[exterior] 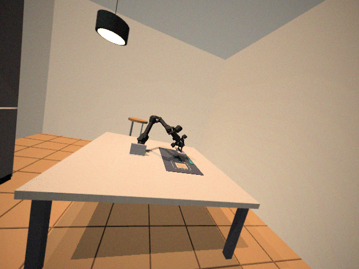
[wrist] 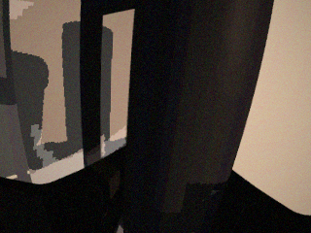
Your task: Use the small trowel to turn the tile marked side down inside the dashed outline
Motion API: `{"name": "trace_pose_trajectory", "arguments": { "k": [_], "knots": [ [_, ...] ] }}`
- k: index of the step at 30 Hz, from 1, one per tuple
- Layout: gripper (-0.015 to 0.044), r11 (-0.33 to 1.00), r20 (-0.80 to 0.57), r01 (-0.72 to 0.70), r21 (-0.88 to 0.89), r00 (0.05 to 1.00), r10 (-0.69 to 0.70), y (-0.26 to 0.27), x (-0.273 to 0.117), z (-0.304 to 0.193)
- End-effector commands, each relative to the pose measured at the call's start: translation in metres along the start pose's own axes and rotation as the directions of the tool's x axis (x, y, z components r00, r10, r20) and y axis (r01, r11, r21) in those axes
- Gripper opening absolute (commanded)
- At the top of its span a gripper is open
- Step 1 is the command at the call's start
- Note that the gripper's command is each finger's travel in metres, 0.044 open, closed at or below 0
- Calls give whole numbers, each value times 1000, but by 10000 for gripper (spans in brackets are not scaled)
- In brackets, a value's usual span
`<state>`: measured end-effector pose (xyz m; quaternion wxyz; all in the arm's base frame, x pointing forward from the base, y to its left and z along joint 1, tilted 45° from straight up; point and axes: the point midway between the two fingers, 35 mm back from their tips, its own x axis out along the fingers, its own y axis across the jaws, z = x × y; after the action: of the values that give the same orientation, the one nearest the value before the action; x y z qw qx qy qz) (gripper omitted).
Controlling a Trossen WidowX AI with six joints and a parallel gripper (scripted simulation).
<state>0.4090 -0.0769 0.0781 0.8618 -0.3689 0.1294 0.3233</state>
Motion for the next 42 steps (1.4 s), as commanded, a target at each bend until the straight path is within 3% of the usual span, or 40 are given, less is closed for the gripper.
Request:
{"name": "trace_pose_trajectory", "arguments": {
  "k": [1,22,42],
  "knots": [
    [0,1000,-14,15,-9,1000,-15,-15,0,-23],
    [0,1000,-35,-10,-12,999,10,-40,18,-138],
    [0,1000,-48,-8,-1,999,8,-22,20,-260]
  ]
}}
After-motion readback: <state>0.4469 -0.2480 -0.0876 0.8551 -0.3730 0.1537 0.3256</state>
